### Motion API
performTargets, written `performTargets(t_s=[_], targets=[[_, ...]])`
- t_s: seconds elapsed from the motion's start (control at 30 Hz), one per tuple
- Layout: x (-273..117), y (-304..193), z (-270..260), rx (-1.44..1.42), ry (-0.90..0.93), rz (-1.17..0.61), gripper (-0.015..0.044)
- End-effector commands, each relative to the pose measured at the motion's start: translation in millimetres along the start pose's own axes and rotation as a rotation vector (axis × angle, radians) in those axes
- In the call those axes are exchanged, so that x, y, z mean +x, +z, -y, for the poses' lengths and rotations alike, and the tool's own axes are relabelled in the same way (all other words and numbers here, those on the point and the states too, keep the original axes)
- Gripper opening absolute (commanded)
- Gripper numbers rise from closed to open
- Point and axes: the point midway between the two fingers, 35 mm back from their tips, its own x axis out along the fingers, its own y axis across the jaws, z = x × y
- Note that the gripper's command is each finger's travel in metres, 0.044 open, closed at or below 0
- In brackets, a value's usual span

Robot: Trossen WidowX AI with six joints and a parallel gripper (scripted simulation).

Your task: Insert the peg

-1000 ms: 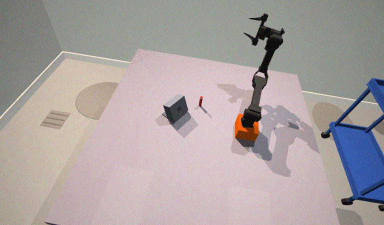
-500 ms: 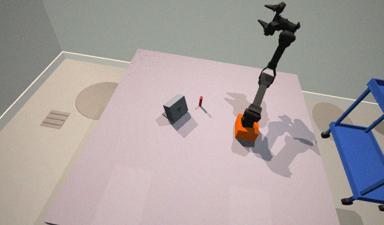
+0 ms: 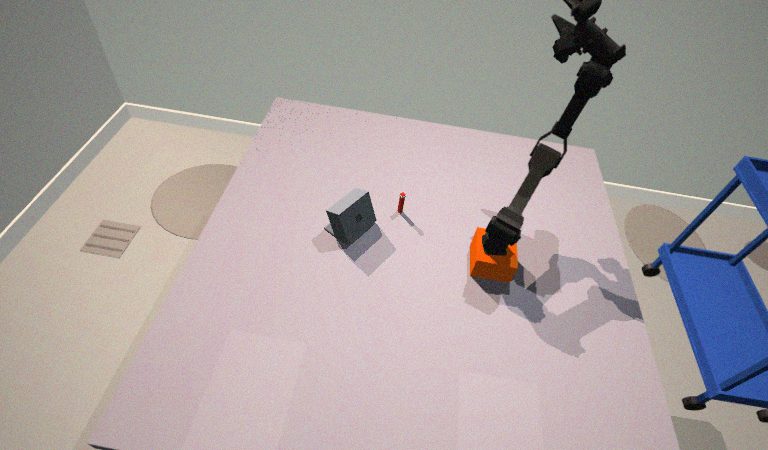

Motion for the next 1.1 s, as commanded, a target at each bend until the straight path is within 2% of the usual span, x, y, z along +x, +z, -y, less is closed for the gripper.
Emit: performTargets(t_s=[0.0,0.53,0.63,1.07], targets=[[-9,-1,24,-0.149,-0.018,-0.052,0.044],[-70,11,162,-0.934,-0.055,-0.323,0.044],[-70,13,170,-0.943,-0.084,-0.366,0.044],[-98,64,257,-1.482,-0.141,-0.578,0.044]])
